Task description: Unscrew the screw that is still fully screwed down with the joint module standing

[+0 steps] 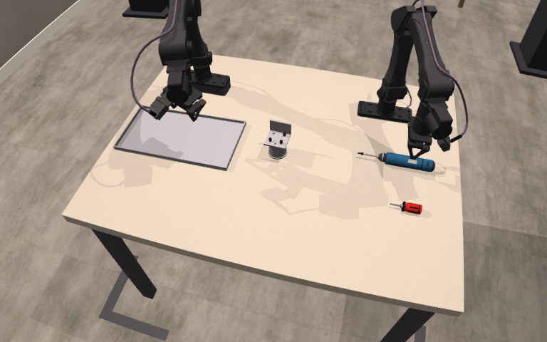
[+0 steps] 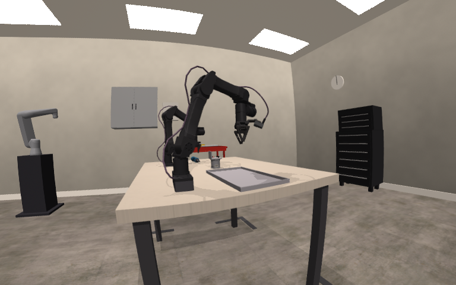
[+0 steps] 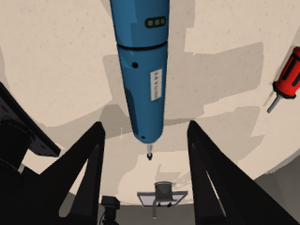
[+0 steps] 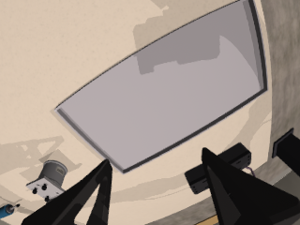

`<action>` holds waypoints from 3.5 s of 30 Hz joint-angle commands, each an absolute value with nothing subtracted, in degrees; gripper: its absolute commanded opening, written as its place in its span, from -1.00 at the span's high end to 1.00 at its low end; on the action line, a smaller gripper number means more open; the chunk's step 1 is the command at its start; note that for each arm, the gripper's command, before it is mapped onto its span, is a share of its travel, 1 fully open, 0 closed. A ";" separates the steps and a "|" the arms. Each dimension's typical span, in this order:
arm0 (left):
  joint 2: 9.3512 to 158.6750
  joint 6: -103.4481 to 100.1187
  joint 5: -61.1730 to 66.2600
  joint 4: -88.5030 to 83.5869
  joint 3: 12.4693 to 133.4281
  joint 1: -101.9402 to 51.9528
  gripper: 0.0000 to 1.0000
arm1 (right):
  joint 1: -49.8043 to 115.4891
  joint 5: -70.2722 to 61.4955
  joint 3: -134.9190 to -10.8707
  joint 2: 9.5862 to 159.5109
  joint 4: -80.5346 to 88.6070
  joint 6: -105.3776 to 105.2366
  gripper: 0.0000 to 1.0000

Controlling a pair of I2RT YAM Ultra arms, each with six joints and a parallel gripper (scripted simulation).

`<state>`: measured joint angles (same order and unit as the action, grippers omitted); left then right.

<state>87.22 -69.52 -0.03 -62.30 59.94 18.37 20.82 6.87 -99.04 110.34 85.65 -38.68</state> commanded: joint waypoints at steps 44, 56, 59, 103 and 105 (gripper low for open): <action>86.96 -69.60 -0.01 -62.83 60.33 18.39 -0.30 | 19.05 29.59 -96.43 102.46 85.29 -80.47 -0.72; 86.96 -69.60 -0.01 -62.83 60.33 18.39 -0.30 | 18.77 34.08 -95.85 101.26 85.17 -88.95 -0.72; 86.96 -69.60 -0.01 -62.83 60.33 18.39 -0.30 | 18.68 35.88 -96.44 100.54 85.13 -92.43 -0.72; 86.96 -69.60 -0.01 -62.83 60.33 18.39 -0.30 | 18.70 39.34 -96.43 101.46 86.05 -98.73 -0.72; 88.43 -68.53 1.65 -60.23 62.48 15.97 -0.30 | 18.70 39.34 -96.43 101.46 86.05 -98.73 -0.72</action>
<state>87.46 -69.45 0.16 -62.30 60.12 17.96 19.14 37.67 -96.64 101.58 85.06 -98.24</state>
